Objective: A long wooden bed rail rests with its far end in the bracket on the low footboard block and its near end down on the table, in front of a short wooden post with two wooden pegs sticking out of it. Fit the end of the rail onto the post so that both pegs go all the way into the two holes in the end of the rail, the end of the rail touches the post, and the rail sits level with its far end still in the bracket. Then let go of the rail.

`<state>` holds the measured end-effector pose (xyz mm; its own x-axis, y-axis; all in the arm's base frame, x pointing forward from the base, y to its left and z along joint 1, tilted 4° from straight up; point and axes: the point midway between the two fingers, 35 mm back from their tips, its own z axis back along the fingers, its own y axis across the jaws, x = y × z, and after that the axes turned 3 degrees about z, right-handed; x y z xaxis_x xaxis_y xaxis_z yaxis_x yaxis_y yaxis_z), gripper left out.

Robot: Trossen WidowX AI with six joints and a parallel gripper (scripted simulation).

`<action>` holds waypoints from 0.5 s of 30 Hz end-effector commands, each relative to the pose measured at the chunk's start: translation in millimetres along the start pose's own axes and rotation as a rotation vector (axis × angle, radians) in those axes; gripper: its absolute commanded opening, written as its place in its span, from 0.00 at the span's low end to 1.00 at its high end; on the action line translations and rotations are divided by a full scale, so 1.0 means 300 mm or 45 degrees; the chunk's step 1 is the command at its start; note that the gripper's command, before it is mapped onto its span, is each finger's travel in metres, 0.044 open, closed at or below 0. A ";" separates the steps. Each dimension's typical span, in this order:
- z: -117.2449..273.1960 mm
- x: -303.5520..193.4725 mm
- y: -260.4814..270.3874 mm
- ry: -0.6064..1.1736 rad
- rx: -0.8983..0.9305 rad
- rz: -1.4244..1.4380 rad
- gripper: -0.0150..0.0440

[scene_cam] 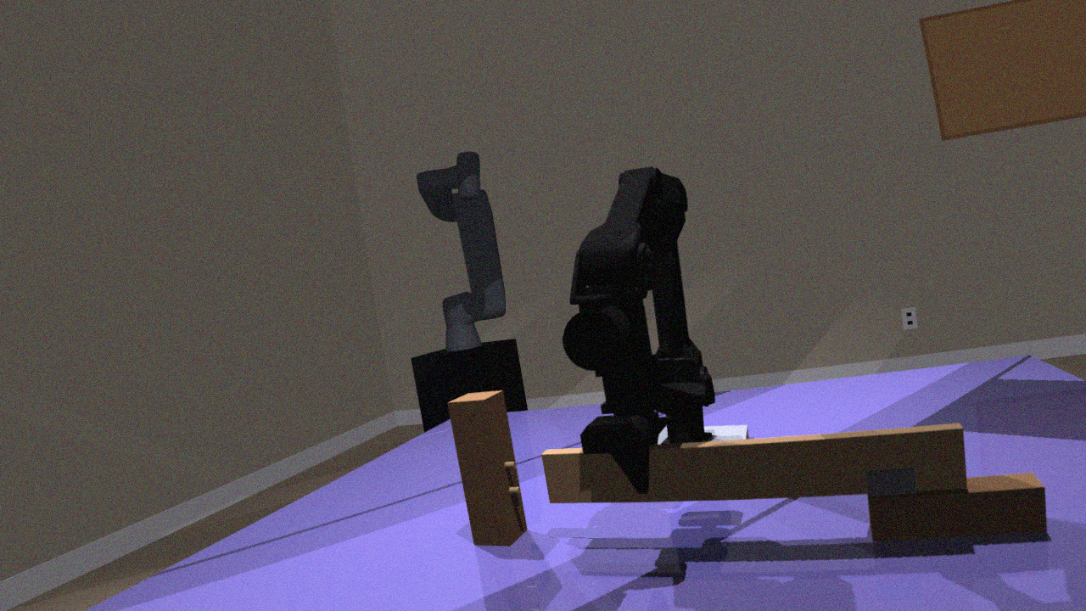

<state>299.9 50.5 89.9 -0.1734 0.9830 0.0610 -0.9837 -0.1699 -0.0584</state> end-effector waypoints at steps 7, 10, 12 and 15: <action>0.002 -0.007 -0.003 -0.001 -0.011 0.001 0.25; 0.000 -0.009 -0.002 0.000 -0.011 0.001 0.25; -0.001 -0.011 -0.001 0.000 -0.011 0.001 0.25; -0.003 -0.014 0.000 0.000 -0.011 0.001 0.25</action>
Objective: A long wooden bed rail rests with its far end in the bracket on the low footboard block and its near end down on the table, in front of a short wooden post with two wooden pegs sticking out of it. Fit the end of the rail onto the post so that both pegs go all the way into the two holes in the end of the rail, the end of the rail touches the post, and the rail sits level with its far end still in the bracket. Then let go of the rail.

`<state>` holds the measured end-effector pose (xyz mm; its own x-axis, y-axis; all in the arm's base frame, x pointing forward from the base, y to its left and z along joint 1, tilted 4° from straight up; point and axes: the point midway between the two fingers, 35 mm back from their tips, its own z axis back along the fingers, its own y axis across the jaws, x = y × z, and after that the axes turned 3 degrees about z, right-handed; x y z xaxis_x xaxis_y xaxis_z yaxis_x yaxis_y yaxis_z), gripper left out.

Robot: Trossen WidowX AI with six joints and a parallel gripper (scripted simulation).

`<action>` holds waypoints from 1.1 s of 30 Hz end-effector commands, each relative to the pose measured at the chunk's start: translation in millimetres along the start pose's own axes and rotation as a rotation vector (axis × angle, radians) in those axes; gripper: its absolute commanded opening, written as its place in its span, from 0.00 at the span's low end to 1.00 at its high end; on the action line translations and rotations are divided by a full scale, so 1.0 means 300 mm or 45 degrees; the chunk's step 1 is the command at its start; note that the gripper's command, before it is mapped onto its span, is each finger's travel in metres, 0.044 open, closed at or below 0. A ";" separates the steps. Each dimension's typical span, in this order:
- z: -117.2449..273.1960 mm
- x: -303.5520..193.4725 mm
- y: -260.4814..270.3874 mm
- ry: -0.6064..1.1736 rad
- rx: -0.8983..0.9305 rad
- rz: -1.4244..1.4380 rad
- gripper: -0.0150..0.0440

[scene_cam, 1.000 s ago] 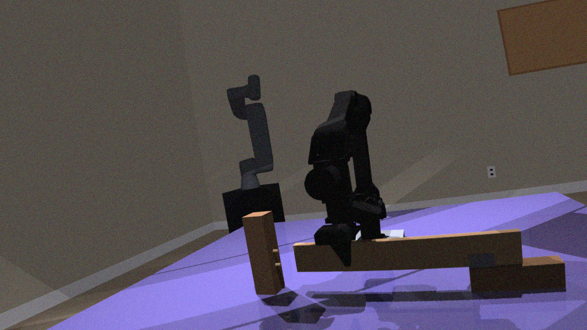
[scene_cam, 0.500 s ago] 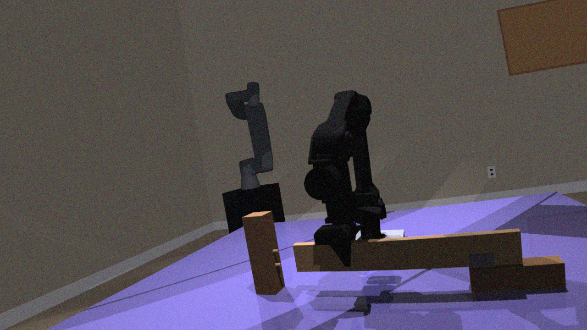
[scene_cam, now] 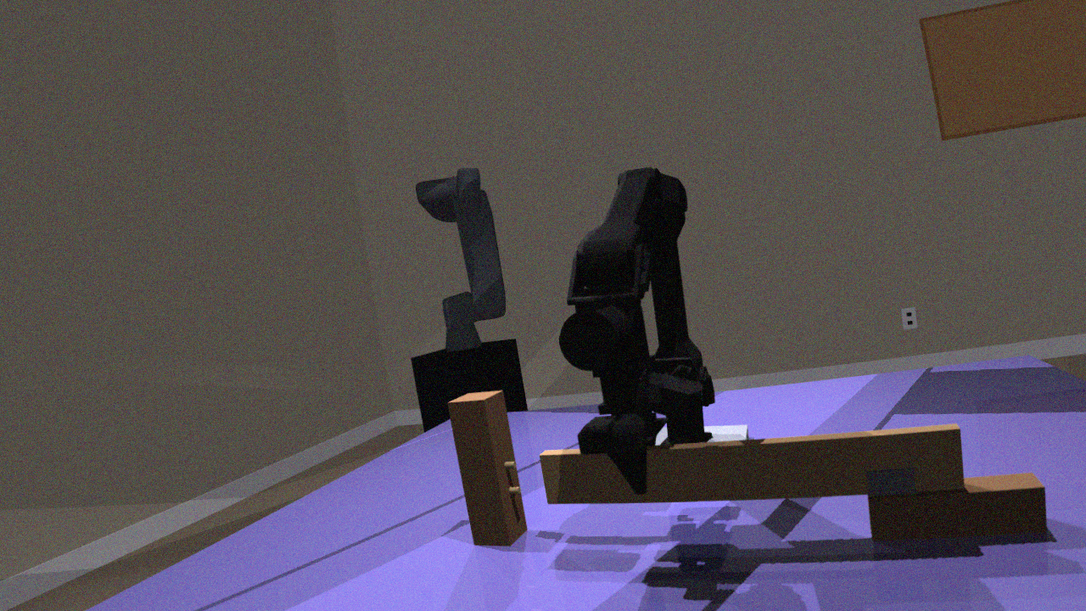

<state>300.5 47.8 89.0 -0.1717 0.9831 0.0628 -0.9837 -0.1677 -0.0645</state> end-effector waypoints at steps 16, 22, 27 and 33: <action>0.002 -0.020 0.002 0.002 -0.003 0.003 0.25; 0.004 -0.026 0.002 0.003 -0.003 0.003 0.25; 0.006 -0.031 0.002 0.003 -0.003 0.003 0.25; 0.009 -0.036 0.001 0.003 -0.003 0.003 0.25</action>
<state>300.0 37.9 88.2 -0.1695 0.9836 0.0612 -0.9843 -0.1659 -0.0606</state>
